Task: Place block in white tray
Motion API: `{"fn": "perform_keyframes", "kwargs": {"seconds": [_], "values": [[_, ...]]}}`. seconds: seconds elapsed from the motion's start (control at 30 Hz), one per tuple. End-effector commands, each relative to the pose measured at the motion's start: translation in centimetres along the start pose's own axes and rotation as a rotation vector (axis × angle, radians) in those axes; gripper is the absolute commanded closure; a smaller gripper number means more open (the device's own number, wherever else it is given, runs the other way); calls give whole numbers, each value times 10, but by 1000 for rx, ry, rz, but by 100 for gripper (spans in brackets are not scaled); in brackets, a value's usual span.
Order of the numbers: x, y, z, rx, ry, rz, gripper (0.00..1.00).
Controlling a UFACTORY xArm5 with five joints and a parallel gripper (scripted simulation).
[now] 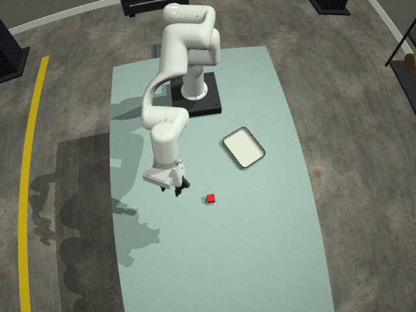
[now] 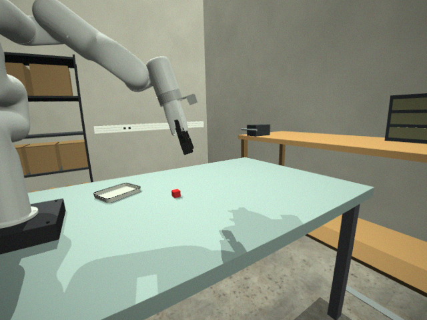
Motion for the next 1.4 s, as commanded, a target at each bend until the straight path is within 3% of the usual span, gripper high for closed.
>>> {"fn": "perform_keyframes", "kwargs": {"seconds": [0.0, 0.03, 0.1, 0.13, 0.17, 0.2, 0.33, 1.37], "values": [[-49, 26, -39, 145, 13, -85, 47], [-56, 35, -43, 271, 30, -154, 47], [-76, 52, -57, 271, 30, -154, 47], [-85, 63, -61, 374, 43, -210, 47], [-94, 71, -67, 374, 43, -210, 47], [-103, 82, -71, 449, 51, -251, 47], [-136, 117, -89, 516, 59, -289, 47], [-136, 117, -89, 516, 59, -289, 48]]}}
Point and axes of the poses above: the point where the finger pads meet when closed, its own x axis back along the fingers, its own z axis across the jaws, y = z × x, the point moved 5 cm from there along x, back along the fingers, and after that the axes turned 12 degrees about -x, right-handed, at the moved point
